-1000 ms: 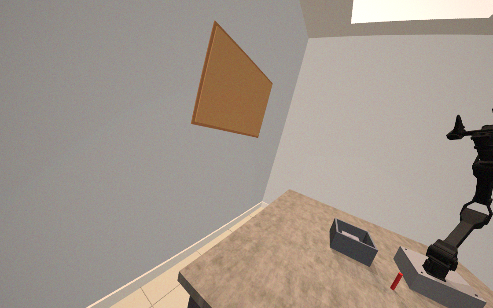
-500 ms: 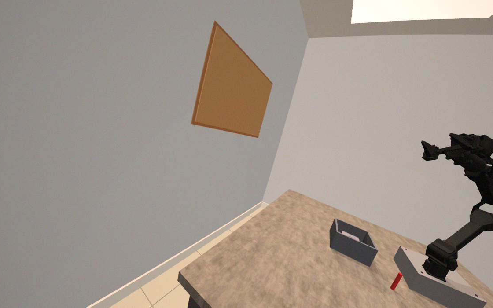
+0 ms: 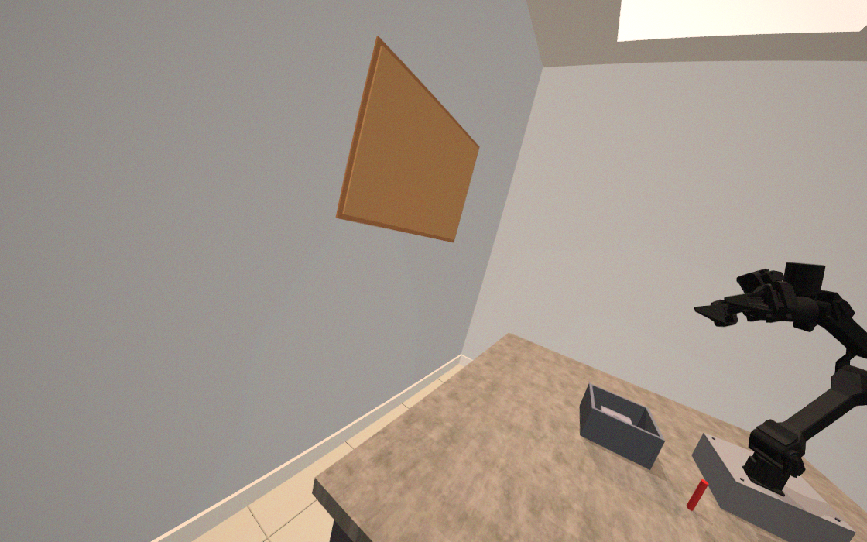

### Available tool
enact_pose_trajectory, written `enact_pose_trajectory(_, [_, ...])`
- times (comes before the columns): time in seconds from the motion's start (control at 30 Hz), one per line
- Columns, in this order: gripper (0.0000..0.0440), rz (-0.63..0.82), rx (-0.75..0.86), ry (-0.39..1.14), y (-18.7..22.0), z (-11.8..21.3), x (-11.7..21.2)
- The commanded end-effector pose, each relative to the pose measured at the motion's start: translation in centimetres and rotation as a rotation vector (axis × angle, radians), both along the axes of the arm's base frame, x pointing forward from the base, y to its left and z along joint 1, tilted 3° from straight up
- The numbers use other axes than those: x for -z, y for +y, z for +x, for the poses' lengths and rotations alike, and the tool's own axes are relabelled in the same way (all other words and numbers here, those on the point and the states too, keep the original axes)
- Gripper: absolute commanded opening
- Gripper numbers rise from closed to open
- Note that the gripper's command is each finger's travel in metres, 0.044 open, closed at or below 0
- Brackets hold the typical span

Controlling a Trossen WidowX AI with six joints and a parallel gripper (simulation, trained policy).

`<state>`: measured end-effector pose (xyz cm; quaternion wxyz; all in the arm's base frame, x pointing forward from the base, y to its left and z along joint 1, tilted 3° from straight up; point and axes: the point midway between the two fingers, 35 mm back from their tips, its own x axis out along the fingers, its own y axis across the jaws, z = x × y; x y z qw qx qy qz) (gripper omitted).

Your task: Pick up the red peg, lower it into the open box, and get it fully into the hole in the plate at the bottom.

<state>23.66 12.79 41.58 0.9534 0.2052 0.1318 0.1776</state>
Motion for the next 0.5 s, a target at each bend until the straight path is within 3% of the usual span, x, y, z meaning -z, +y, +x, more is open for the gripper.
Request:
enact_pose_trajectory(0.0, [0.044,-0.024,0.012,0.117,0.2,0.6,3.2])
enact_pose_trajectory(0.47, [0.044,-0.097,0.103,0.593,0.3,-0.2,14.8])
